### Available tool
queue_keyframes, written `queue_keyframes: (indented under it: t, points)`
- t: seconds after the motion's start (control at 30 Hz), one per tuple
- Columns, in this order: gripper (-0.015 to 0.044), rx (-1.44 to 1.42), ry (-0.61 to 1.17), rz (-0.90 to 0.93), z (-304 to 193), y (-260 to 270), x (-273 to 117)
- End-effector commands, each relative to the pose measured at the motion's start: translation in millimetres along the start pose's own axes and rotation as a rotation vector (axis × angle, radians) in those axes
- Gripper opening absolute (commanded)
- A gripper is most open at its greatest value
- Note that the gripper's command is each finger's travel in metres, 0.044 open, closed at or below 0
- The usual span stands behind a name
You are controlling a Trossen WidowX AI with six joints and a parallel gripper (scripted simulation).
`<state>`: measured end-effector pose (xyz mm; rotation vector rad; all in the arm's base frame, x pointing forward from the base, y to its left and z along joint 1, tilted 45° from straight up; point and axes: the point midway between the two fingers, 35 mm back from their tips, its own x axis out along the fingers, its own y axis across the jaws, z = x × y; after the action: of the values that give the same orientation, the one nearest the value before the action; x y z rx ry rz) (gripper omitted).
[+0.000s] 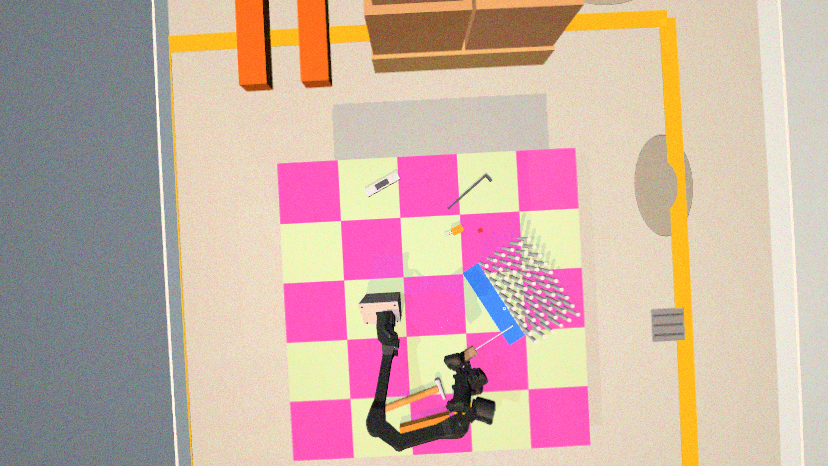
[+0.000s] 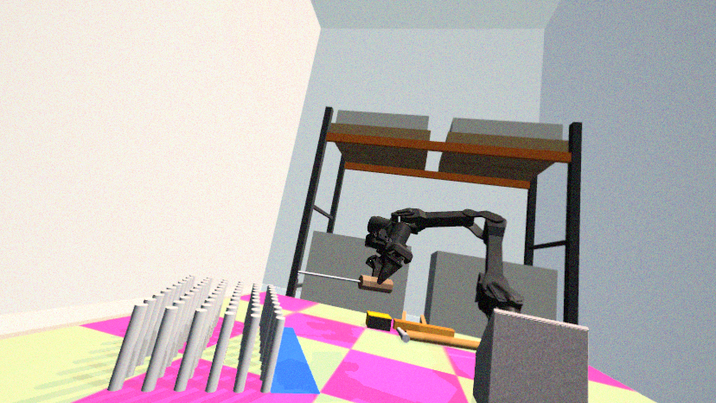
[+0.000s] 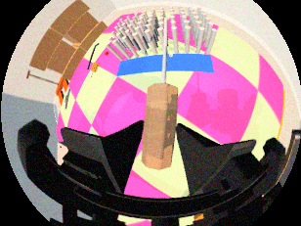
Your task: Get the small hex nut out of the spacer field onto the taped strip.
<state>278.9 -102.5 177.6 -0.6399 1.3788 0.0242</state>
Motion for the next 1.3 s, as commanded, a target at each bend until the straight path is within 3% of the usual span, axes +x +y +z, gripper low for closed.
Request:
queue_keyframes:
  t: [0.0,0.83,1.27]
  points:
    - [0.0000,-0.002,0.006,0.017,4,5,5]
    - [0.0000,0.089,0.025,0.094,104,120,30]
    - [0.0000,0.136,0.079,0.101,130,206,42]
